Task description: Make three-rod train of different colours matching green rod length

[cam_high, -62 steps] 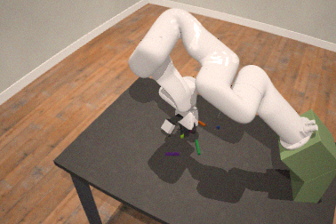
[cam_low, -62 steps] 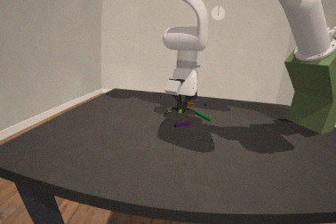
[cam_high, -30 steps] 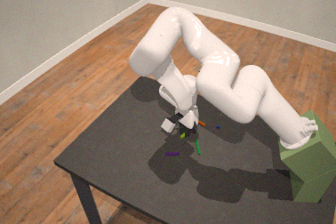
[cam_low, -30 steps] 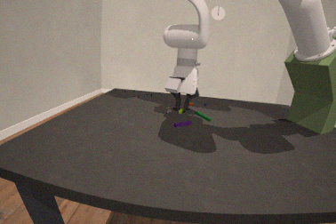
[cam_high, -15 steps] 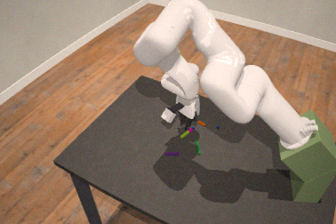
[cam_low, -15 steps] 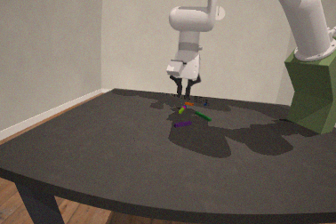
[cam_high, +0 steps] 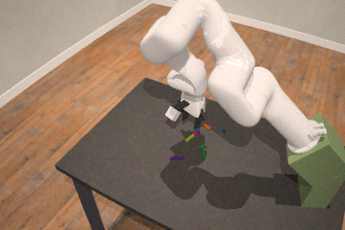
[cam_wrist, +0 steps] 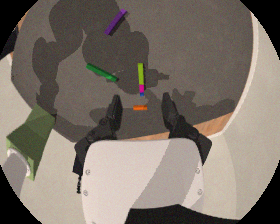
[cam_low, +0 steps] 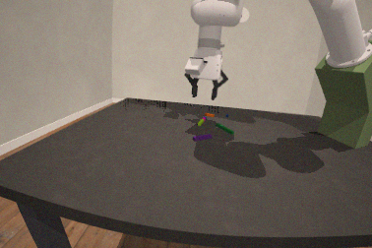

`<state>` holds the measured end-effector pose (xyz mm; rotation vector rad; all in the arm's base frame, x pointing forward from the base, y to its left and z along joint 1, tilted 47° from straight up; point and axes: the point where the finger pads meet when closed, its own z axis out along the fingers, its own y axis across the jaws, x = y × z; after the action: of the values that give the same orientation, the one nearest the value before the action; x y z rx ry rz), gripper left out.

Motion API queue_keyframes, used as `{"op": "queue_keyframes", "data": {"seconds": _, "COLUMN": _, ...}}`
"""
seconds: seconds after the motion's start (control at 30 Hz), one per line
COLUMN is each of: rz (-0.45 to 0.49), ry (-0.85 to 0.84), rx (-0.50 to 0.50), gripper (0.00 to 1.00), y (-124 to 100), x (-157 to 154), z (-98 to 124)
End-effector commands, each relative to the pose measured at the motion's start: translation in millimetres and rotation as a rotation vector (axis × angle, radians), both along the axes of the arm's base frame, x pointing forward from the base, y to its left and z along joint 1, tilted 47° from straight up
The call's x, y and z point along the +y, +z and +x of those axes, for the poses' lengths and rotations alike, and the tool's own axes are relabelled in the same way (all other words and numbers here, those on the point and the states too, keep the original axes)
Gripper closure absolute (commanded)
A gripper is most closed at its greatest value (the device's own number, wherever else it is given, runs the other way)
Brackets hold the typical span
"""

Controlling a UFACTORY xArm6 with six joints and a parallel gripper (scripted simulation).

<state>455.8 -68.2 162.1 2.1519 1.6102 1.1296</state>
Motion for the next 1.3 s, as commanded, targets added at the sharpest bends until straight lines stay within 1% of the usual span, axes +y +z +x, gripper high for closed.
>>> {"op": "queue_keyframes", "data": {"seconds": 0.0, "rz": -0.001, "ry": 0.000, "rx": -0.001, "gripper": 0.00, "y": 1, "x": -1, "z": 0}}
{"op": "queue_keyframes", "data": {"seconds": 0.5, "rz": -0.001, "ry": 0.000, "rx": -0.001, "gripper": 0.00, "y": 1, "x": -1, "z": 0}}
{"op": "queue_keyframes", "data": {"seconds": 0.73, "rz": -0.001, "ry": 0.000, "rx": -0.001, "gripper": 0.00, "y": 6, "x": -2, "z": -5}}
{"op": "queue_keyframes", "data": {"seconds": 0.87, "rz": -0.001, "ry": 0.000, "rx": -0.001, "gripper": 0.00, "y": 16, "x": -6, "z": -15}}
{"op": "queue_keyframes", "data": {"seconds": 1.2, "rz": -0.001, "ry": 0.000, "rx": -0.001, "gripper": 0.00, "y": 49, "x": -19, "z": -49}}
{"op": "queue_keyframes", "data": {"seconds": 1.27, "rz": -0.001, "ry": 0.000, "rx": -0.001, "gripper": 0.00, "y": 52, "x": -20, "z": -52}}
